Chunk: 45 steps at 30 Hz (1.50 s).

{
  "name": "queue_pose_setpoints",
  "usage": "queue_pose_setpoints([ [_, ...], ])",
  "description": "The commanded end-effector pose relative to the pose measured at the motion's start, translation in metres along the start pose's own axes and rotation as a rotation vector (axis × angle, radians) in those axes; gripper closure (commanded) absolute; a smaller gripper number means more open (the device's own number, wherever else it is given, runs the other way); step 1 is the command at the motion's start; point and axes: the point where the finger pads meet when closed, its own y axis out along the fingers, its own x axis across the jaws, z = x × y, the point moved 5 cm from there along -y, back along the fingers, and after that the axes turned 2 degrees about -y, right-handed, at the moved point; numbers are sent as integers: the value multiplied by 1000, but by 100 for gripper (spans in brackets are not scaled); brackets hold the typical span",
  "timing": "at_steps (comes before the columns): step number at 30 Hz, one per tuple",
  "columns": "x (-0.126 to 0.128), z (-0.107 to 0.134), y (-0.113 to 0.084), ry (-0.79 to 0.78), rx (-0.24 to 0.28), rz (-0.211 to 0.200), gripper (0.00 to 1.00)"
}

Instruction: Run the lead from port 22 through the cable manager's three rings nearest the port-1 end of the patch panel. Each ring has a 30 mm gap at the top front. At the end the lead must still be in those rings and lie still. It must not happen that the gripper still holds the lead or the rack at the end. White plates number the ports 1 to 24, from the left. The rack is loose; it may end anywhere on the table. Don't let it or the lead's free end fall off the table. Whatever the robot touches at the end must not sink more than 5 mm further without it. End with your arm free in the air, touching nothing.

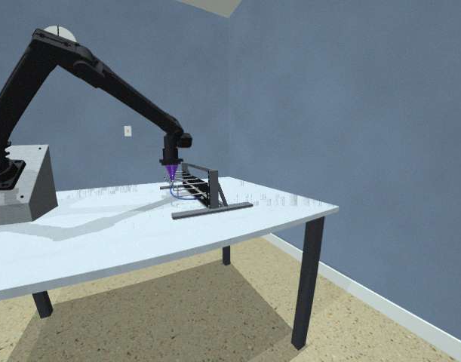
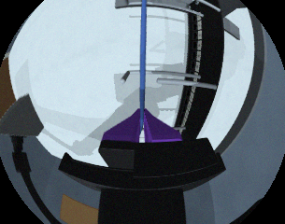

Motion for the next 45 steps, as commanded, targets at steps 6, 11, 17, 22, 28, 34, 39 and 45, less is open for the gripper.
queue_pose_setpoints([
  [6, -5, 1, -5, 0, -5, 27, 100],
  [11, -3, 4, 8, 4, -3, 9, 100],
  [17, -4, 5, 6, 5, -4, 14, 100],
  [22, -4, 5, 8, 6, -4, 12, 100],
  [28, -4, 4, 7, 6, -4, 12, 100],
  [34, -10, 5, 7, 11, -5, 15, 100],
  [39, -19, 8, 2, 16, -7, 21, 100],
  [45, -25, 8, 5, 11, -5, 12, 100],
])
